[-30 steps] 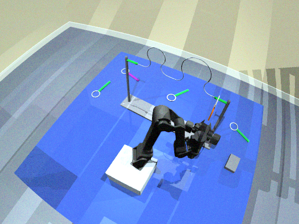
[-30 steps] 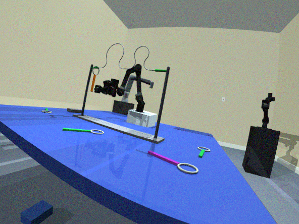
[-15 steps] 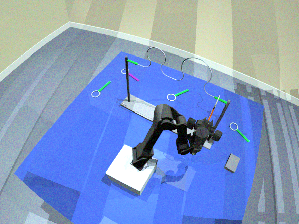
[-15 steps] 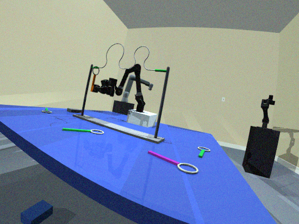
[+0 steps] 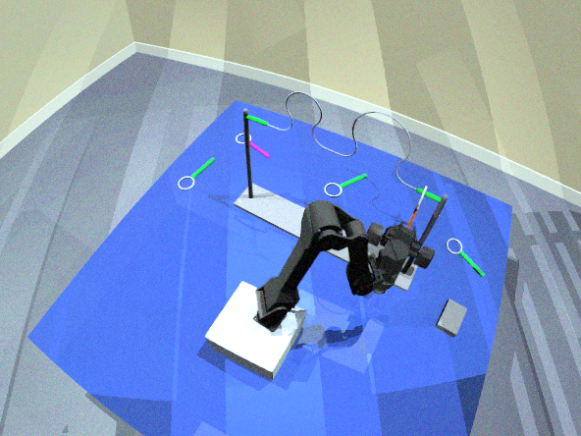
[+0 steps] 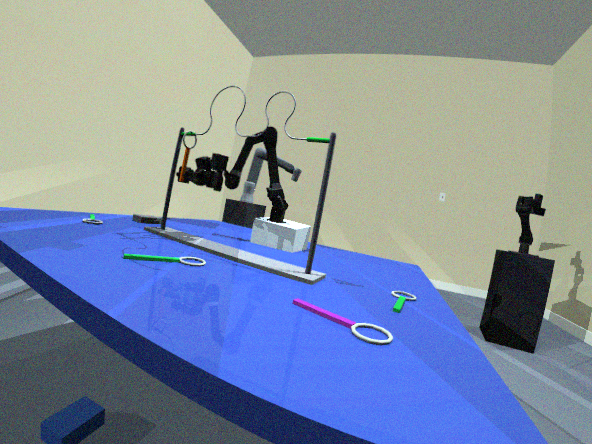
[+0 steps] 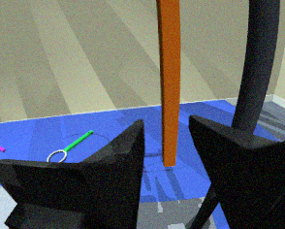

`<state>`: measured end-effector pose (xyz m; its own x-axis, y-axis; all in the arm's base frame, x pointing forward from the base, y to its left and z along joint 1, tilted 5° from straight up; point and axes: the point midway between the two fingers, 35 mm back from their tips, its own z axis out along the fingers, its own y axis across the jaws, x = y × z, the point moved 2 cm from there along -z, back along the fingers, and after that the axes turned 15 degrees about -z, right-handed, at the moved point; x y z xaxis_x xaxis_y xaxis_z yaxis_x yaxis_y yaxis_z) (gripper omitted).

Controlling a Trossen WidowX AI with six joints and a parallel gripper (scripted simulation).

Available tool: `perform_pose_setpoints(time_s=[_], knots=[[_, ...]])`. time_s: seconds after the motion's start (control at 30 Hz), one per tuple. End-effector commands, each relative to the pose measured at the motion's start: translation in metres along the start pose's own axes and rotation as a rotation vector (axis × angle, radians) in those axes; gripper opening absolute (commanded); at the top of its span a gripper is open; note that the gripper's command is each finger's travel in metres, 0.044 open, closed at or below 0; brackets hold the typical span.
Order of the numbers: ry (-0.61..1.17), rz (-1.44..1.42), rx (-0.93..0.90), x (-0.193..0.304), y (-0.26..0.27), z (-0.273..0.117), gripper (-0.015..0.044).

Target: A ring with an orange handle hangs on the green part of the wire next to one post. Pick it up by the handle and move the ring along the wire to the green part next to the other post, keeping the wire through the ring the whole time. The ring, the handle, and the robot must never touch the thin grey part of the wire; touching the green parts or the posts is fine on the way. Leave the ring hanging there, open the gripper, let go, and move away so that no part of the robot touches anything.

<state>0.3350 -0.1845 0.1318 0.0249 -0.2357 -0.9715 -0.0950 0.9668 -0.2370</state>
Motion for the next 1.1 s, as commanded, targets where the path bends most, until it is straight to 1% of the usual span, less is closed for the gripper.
perform_pose_setpoints(time_s=[0.0,0.23,1.07], knots=[[0.006,0.013,0.000,0.004,0.001,0.007,0.0160],[0.005,0.013,0.000,0.003,0.002,0.017,0.0160],[0.005,0.013,0.000,0.003,0.002,0.017,0.0160]])
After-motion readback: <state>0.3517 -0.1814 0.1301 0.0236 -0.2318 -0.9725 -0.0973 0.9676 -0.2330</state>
